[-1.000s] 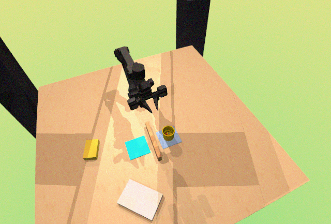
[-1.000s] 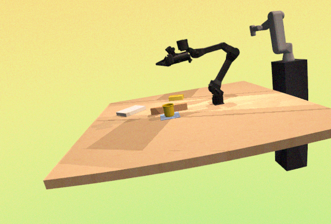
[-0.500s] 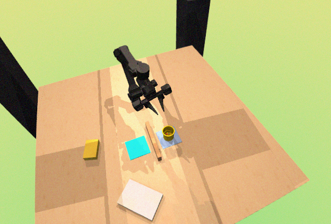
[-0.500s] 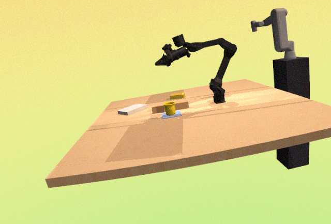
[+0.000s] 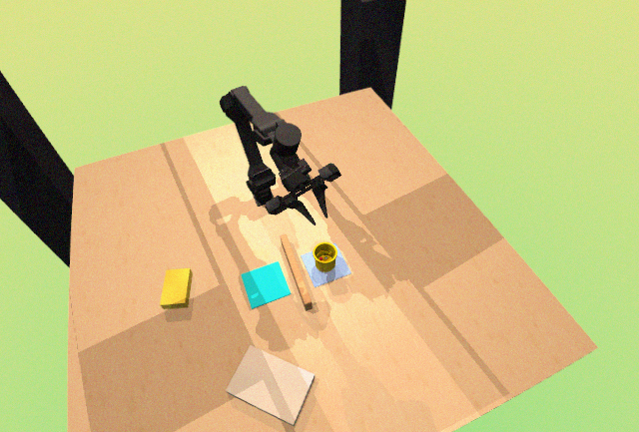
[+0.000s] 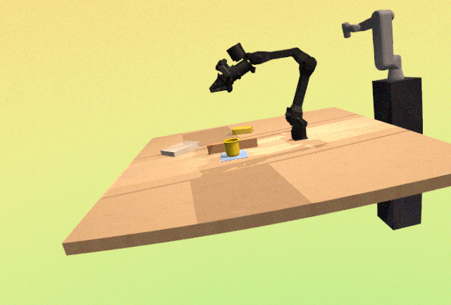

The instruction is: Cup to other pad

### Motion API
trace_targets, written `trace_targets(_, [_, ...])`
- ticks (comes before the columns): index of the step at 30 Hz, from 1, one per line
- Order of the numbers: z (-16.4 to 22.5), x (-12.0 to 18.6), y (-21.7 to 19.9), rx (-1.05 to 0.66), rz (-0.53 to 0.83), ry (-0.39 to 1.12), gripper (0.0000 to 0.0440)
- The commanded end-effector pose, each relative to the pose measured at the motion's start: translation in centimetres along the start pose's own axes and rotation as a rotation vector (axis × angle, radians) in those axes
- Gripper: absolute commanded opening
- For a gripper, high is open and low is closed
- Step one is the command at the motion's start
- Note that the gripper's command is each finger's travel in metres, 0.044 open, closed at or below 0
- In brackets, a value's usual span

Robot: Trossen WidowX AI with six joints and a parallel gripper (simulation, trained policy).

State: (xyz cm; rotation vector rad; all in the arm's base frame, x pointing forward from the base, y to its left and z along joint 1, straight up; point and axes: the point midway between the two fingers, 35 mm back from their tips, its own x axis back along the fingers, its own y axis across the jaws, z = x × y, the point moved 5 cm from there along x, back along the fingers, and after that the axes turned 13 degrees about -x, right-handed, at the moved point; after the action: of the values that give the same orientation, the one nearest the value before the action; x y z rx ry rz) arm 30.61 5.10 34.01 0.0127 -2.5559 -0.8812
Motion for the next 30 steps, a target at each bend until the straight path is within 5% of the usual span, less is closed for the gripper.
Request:
trace_targets(1, [0.1,-0.3,0.5,-0.043,0.012,0.037,0.0143])
trace_targets(30, [2.4,-3.2,2.2,-0.402,0.298,0.328,0.0146])
